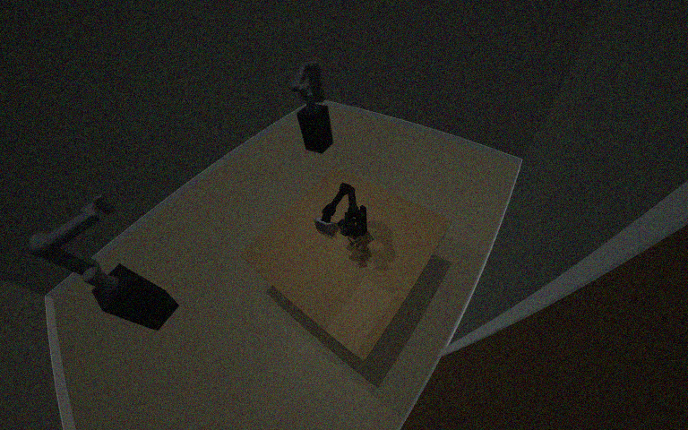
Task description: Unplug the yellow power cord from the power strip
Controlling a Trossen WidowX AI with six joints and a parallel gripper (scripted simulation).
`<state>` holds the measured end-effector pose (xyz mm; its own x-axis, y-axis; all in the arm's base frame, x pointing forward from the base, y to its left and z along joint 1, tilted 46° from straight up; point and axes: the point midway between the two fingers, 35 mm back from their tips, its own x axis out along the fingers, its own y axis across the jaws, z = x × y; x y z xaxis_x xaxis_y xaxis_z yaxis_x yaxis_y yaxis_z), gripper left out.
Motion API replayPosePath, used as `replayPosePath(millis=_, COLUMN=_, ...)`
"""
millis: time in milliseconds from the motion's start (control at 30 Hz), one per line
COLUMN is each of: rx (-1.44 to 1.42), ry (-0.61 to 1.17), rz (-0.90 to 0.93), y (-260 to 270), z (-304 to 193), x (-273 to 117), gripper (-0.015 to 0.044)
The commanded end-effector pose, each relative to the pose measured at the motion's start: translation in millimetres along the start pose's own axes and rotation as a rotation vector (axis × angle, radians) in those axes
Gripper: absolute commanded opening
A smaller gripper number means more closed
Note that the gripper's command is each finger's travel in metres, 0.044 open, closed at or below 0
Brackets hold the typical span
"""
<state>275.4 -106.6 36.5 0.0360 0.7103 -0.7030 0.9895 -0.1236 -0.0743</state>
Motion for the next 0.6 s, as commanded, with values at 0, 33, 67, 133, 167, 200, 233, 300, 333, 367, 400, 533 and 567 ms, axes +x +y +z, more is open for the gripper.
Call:
replayPosePath(millis=0, rx=0.003, ry=0.001, rz=0.004, y=0, z=-2, x=1, gripper=0.0184)
replayPosePath(millis=33, rx=0.003, ry=0.001, rz=0.004, y=0, z=-2, x=1, gripper=0.0210)
replayPosePath(millis=67, rx=0.003, ry=0.001, rz=0.004, y=0, z=-2, x=1, gripper=0.0236)
replayPosePath(millis=133, rx=0.003, ry=0.001, rz=0.004, y=0, z=-2, x=1, gripper=0.0289)
replayPosePath(millis=167, rx=0.003, ry=0.001, rz=0.004, y=0, z=-2, x=1, gripper=0.0315)
replayPosePath(millis=200, rx=0.003, ry=0.001, rz=0.004, y=0, z=-2, x=1, gripper=0.0341)
replayPosePath(millis=233, rx=0.003, ry=0.001, rz=0.004, y=0, z=1, x=0, gripper=0.0368)
replayPosePath(millis=300, rx=0.003, ry=-0.001, rz=0.004, y=1, z=13, x=-3, gripper=0.0420)
replayPosePath(millis=333, rx=0.003, ry=-0.002, rz=0.005, y=1, z=21, x=-5, gripper=0.0440)
replayPosePath(millis=367, rx=0.003, ry=-0.003, rz=0.005, y=1, z=33, x=-7, gripper=0.0440)
replayPosePath(millis=400, rx=0.003, ry=-0.003, rz=0.005, y=1, z=43, x=-9, gripper=0.0440)
replayPosePath(millis=533, rx=0.003, ry=-0.003, rz=0.005, y=-1, z=58, x=-12, gripper=0.0440)
replayPosePath(millis=567, rx=0.003, ry=-0.003, rz=0.005, y=-1, z=58, x=-12, gripper=0.0440)
